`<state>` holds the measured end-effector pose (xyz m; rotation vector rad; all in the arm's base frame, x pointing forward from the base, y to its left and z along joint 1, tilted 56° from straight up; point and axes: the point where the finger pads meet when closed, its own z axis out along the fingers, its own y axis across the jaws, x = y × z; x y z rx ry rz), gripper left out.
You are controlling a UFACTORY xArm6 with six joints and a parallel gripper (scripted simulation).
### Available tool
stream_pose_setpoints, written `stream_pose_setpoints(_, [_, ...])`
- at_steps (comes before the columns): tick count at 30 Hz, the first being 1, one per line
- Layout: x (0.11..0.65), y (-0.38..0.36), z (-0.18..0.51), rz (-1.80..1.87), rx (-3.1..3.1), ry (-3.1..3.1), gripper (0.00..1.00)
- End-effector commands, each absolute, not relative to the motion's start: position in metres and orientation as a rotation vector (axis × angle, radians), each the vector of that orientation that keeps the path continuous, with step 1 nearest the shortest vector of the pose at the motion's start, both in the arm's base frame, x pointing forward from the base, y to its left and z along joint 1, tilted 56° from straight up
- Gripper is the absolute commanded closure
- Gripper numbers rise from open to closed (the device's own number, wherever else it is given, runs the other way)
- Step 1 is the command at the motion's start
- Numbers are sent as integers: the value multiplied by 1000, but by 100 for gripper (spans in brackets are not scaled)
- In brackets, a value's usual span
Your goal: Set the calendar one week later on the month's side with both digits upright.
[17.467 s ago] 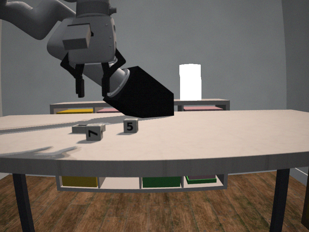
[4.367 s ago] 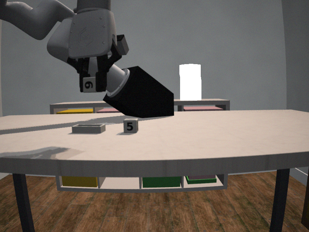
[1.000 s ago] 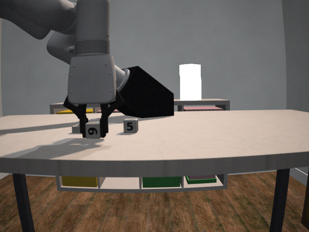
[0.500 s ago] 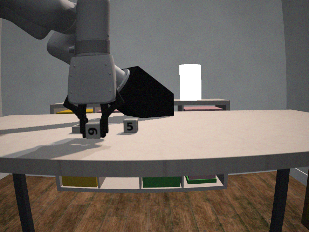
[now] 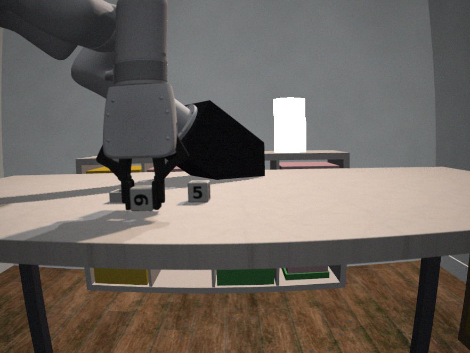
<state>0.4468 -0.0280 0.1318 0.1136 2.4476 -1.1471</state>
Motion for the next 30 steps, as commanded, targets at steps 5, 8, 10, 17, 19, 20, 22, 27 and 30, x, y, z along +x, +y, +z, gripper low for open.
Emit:
stream_pose_setpoints(5, [447,-27,132,-1145,113,2446,71])
stream_pose_setpoints(8, [447,-27,132,-1145,113,2446,71])
stream_pose_setpoints(10, [447,-27,132,-1145,113,2446,71])
stream_pose_setpoints(17, [448,-28,132,-1145,113,2446,71])
stream_pose_setpoints(19, [448,-28,132,-1145,113,2446,71])
stream_pose_setpoints(20, [448,-28,132,-1145,113,2446,71])
stream_pose_setpoints(22, [448,-29,131,-1145,113,2446,71])
stream_pose_setpoints(27, [448,-29,131,-1145,113,2446,71])
stream_pose_setpoints(30, [449,-30,130,-1145,113,2446,71])
